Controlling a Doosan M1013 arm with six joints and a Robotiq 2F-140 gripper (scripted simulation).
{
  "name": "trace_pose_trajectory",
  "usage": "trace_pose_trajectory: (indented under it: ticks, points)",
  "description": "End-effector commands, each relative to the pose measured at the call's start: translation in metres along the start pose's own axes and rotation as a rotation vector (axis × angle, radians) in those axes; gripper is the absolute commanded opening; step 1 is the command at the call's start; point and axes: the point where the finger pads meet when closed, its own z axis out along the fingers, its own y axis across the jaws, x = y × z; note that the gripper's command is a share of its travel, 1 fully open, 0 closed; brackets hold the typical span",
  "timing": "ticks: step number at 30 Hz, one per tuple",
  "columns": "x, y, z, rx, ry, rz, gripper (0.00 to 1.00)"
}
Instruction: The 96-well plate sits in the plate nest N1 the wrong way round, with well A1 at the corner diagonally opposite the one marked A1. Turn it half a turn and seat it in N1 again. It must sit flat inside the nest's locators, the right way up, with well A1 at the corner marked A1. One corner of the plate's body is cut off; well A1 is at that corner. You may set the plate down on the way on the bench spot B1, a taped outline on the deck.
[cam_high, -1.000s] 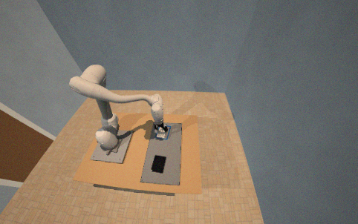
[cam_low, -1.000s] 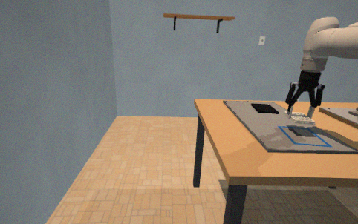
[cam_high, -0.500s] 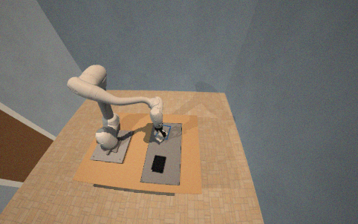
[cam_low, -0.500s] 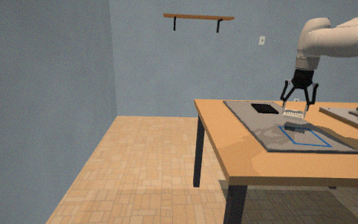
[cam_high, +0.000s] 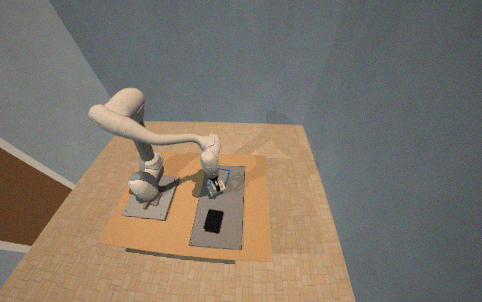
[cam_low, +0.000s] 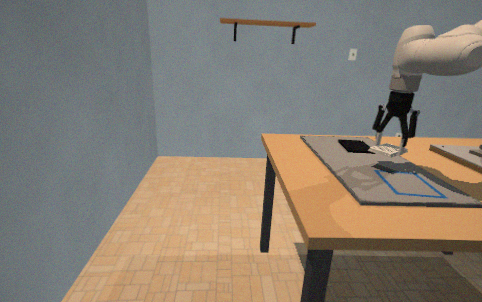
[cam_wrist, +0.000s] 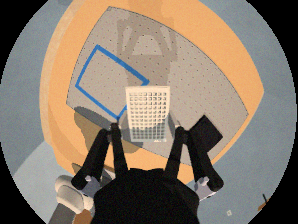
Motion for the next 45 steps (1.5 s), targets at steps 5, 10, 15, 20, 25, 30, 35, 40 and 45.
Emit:
trace_pose_trajectory:
  ticks: [5, 10, 15, 20, 25, 30, 35, 40, 45]
  points:
    - [-0.013, 0.021, -0.001, -0.004, -0.001, 0.25, 0.0]
    - [-0.018, 0.03, -0.001, -0.004, -0.001, 0.35, 0.0]
    - [-0.026, 0.044, -0.002, -0.004, -0.001, 0.421, 0.0]
    - [-0.035, 0.058, -0.003, -0.004, -0.001, 0.421, 0.0]
    - [-0.04, 0.067, -0.003, -0.004, -0.001, 0.421, 0.0]
    - [-0.048, 0.081, -0.003, -0.004, -0.001, 0.421, 0.0]
    - [-0.057, 0.096, -0.004, -0.004, -0.001, 0.421, 0.0]
    - [-0.064, 0.107, -0.005, -0.004, -0.001, 0.421, 0.0]
    - [-0.071, 0.118, -0.005, -0.004, -0.001, 0.421, 0.0]
